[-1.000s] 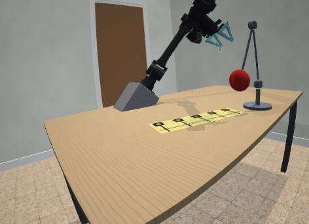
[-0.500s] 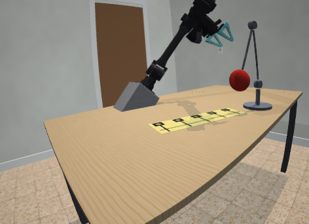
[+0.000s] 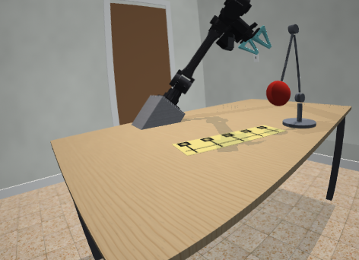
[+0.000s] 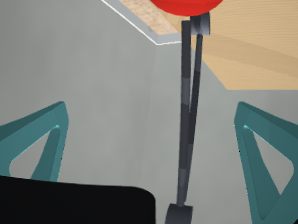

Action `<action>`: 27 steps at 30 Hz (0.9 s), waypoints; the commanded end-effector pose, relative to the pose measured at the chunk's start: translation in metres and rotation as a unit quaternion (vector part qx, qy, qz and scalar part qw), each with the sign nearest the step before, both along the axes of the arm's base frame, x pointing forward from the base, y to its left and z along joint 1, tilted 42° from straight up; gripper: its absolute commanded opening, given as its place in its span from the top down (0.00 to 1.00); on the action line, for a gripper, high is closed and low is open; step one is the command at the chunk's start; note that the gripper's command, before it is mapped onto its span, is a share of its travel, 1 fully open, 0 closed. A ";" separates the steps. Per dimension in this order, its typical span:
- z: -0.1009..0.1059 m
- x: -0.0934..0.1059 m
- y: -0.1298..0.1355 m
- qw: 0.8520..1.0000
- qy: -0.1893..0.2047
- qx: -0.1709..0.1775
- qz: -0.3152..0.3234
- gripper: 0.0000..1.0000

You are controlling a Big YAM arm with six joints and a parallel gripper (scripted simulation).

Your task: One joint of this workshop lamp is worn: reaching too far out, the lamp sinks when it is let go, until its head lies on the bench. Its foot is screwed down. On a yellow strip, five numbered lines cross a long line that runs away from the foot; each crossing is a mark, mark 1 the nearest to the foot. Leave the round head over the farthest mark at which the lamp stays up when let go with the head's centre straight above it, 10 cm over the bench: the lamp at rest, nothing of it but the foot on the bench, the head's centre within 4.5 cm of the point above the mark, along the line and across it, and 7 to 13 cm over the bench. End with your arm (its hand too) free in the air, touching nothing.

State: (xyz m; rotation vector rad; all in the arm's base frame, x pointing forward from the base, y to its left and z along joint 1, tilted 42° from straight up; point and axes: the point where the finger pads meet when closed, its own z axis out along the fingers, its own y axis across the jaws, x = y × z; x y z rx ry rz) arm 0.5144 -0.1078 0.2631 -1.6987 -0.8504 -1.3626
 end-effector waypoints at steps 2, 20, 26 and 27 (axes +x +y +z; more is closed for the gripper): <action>0.019 0.004 -0.003 1.000 -0.019 -0.004 0.010 0.00; 0.005 0.000 -0.003 1.000 -0.018 0.006 0.025 0.00; 0.006 0.001 -0.003 1.000 -0.018 0.002 0.019 0.00; 0.006 0.001 -0.003 1.000 -0.018 0.002 0.018 0.00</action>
